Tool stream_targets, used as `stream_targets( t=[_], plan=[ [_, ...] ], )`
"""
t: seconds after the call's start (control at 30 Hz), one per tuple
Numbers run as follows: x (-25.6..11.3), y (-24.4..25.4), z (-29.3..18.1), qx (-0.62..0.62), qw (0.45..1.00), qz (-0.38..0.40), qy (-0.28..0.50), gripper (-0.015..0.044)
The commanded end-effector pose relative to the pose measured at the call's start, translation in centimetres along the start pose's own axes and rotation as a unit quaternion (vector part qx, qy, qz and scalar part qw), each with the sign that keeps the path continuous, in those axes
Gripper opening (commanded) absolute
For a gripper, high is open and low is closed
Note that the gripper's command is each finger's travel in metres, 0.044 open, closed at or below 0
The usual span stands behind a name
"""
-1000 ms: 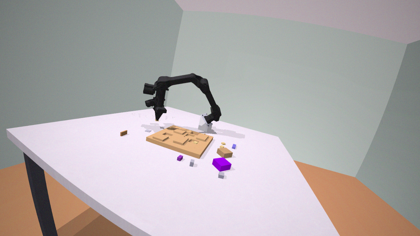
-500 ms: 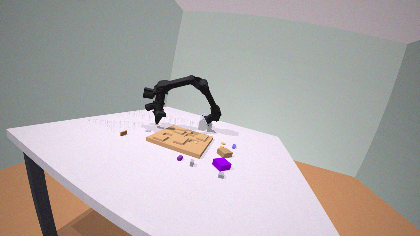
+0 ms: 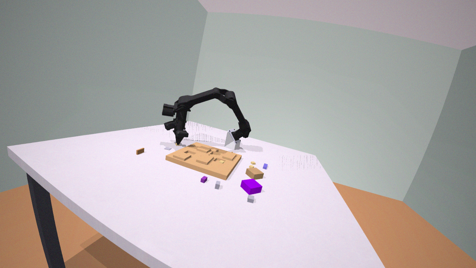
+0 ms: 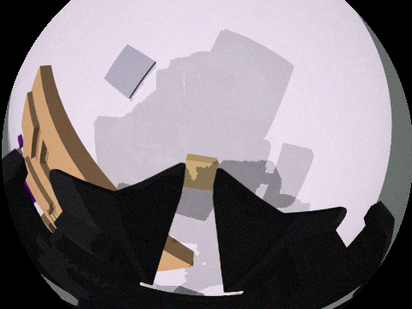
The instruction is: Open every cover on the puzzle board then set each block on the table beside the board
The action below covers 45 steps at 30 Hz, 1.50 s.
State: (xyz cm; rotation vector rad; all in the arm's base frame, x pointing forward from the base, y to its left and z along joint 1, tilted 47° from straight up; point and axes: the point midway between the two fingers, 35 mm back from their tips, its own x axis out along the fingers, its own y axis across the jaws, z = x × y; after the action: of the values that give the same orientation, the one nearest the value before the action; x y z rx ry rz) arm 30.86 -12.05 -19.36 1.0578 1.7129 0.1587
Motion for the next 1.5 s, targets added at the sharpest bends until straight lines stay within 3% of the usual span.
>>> stream_targets(
  t=[0.0,0.47,1.37,1.47],
  plan=[
    [0.5,0.0,-0.1,0.003,1.000,0.003,0.001,0.0080],
    [-0.1,0.0,0.0,0.000,1.000,0.000,0.000,0.0440],
    [-7.5,-0.1,-0.1,0.003,1.000,0.001,0.000,0.0440],
    [-7.7,0.8,-0.2,0.017,1.000,0.000,-0.001,0.0361]
  ],
)
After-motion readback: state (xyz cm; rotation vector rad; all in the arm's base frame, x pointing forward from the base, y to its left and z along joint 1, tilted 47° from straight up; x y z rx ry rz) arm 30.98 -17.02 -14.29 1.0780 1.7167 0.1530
